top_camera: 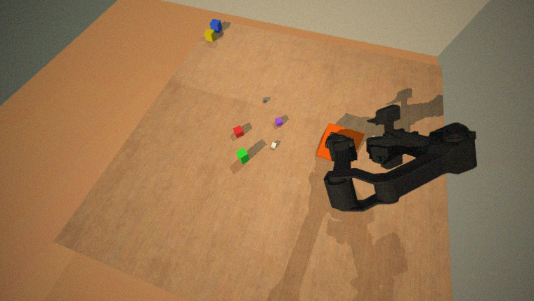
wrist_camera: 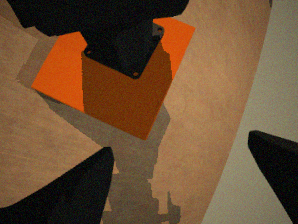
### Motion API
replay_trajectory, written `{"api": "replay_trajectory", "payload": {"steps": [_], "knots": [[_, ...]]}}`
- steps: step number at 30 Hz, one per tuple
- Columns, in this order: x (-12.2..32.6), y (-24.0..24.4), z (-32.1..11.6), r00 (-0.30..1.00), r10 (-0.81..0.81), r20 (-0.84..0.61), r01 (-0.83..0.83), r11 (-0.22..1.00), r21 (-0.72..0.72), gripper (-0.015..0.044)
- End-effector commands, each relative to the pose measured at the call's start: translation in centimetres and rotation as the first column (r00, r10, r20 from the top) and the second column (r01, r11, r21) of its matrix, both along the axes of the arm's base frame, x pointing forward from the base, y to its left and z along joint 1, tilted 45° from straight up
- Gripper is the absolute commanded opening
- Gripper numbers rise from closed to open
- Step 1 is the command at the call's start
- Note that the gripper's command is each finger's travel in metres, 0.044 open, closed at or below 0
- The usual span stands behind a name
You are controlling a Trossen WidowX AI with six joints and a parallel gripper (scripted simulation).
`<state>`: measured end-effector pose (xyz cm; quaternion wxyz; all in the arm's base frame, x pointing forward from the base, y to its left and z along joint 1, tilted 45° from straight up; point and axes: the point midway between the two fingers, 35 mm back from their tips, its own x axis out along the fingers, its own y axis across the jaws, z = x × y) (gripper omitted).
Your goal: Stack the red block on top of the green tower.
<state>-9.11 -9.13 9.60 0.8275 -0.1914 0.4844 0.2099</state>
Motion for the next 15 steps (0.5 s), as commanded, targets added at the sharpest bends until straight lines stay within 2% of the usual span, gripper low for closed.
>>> {"api": "replay_trajectory", "payload": {"steps": [1,2,10,15], "knots": [[0.0,-0.1,0.0,1.0,-0.001,-0.001,0.001,1.0,0.001,0.0426],[0.0,-0.3,0.0,1.0,-0.004,-0.003,0.004,1.0,0.006,0.044],[1.2,-3.8,0.3,0.998,-0.053,-0.046,0.057,0.996,0.069,0.044],[2.5,-5.0,-0.3,0.998,0.011,-0.056,-0.007,0.997,0.081,0.044]]}}
